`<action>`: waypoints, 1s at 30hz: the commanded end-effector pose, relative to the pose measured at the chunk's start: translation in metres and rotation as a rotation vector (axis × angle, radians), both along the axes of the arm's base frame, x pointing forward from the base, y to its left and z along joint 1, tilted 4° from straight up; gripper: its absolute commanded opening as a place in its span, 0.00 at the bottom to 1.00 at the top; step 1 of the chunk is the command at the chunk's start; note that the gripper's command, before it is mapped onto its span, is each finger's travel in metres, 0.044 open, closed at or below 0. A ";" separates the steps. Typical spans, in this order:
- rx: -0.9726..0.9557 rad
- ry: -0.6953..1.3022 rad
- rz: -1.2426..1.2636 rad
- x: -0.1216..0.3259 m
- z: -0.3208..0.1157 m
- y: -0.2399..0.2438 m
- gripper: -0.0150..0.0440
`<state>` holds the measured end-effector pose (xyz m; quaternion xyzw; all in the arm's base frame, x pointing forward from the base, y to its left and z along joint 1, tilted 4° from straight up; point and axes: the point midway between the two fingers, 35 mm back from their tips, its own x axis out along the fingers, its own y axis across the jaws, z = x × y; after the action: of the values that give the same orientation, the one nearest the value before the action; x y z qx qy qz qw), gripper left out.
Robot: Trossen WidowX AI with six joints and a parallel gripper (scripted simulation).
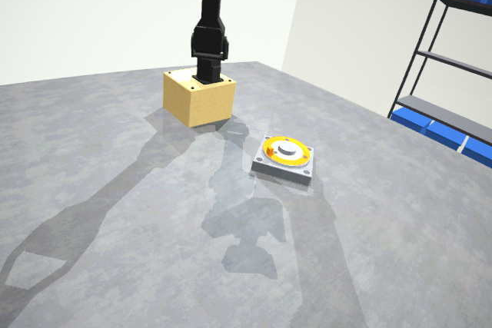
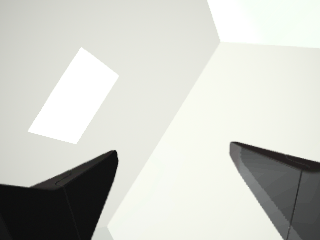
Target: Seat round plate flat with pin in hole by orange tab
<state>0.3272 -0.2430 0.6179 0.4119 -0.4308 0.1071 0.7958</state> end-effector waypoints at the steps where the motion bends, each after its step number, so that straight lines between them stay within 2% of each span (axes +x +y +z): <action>1: 0.009 0.018 -0.007 0.005 -0.005 -0.001 0.89; 4: 0.086 0.259 -0.075 0.058 -0.068 -0.009 0.75; 9: 0.112 0.478 -0.113 0.095 -0.127 -0.004 0.53; 15: 0.063 0.928 -0.135 0.139 -0.252 0.029 0.26; 17: 0.037 1.025 -0.130 0.142 -0.278 0.039 0.25; 20: -0.051 1.262 -0.104 0.143 -0.342 0.068 0.25; 24: -0.193 1.533 -0.044 0.127 -0.413 0.104 0.25; 25: -0.207 1.555 -0.038 0.125 -0.419 0.107 0.25; 30: -0.488 1.915 0.112 0.074 -0.505 0.159 0.25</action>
<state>0.4313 -0.1098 0.1550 0.2314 0.3519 -0.1717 0.8906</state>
